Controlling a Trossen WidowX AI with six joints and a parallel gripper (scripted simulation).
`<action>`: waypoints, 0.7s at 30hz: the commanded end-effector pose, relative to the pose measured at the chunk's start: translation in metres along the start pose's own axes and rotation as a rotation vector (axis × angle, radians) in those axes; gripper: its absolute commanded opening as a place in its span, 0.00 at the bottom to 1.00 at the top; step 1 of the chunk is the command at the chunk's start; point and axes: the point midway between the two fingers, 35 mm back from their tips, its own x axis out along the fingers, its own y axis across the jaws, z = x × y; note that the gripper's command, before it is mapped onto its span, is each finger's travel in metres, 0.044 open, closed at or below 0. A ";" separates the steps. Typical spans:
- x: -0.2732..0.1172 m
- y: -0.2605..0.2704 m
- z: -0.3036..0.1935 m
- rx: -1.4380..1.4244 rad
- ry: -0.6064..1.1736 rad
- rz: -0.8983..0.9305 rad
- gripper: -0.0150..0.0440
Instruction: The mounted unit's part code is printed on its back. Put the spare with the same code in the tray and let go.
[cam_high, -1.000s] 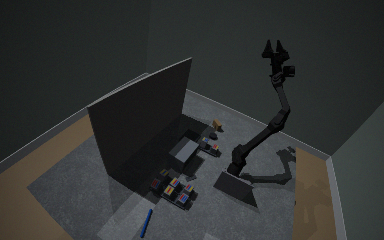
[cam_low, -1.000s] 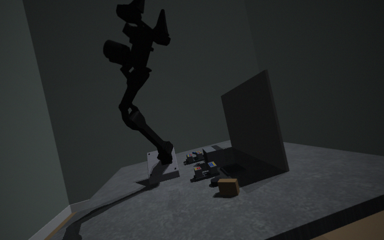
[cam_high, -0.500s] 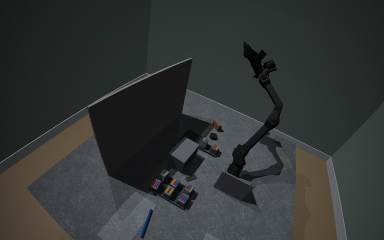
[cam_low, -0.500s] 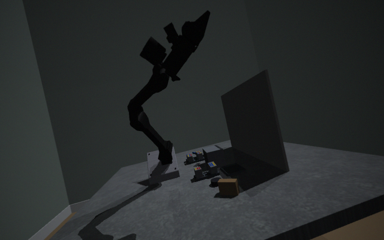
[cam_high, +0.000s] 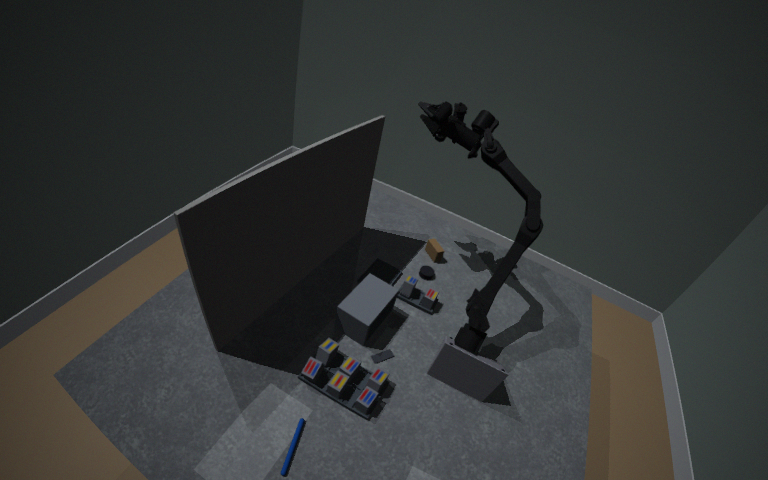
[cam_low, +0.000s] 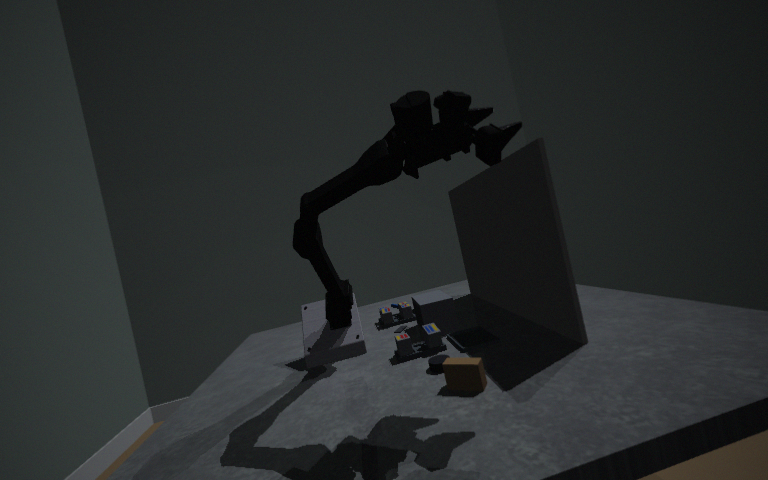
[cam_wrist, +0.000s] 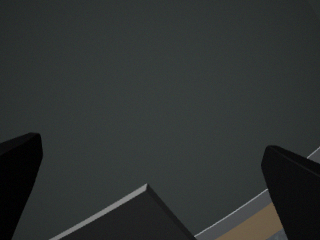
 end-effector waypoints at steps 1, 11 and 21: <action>0.022 0.010 -0.051 0.088 0.166 -0.018 1.00; 0.051 0.059 -0.183 0.248 0.587 -0.061 1.00; 0.035 0.095 -0.301 0.234 1.004 -0.229 1.00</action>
